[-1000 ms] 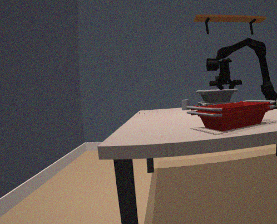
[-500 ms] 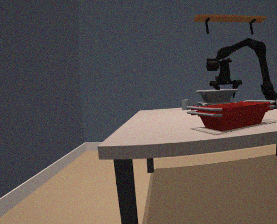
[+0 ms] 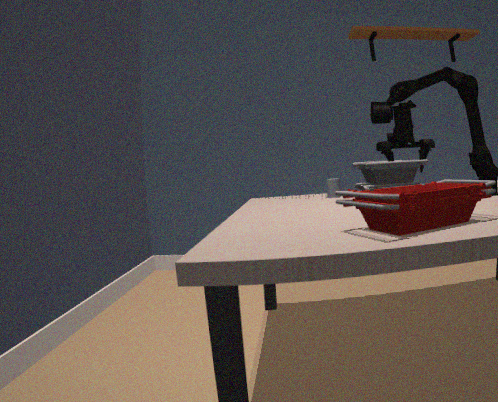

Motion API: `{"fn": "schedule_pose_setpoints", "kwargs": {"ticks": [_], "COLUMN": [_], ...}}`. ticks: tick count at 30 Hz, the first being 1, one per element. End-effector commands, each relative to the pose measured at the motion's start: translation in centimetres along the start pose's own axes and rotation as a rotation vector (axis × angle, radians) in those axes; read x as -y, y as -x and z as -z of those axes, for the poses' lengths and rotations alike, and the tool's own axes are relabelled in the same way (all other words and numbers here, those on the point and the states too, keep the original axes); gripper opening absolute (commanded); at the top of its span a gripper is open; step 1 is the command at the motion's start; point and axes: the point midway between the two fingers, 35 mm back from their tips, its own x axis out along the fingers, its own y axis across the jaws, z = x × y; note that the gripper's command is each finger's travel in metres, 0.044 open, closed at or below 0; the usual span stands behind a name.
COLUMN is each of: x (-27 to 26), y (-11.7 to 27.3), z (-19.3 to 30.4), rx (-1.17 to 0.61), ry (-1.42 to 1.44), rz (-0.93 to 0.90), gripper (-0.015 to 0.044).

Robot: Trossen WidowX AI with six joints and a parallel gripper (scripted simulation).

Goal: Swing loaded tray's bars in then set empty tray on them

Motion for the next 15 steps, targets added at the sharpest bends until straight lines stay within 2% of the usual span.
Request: {"fn": "schedule_pose_setpoints", "kwargs": {"ticks": [1, 15], "x": [-0.5, 0.1], "y": [2.0, 9.0], "z": [0.0, 0.0], "rx": [0.0, -0.001], "ry": [-0.001, -0.002], "rz": [-0.024, -0.058], "gripper": [0.044, 0.044]}}
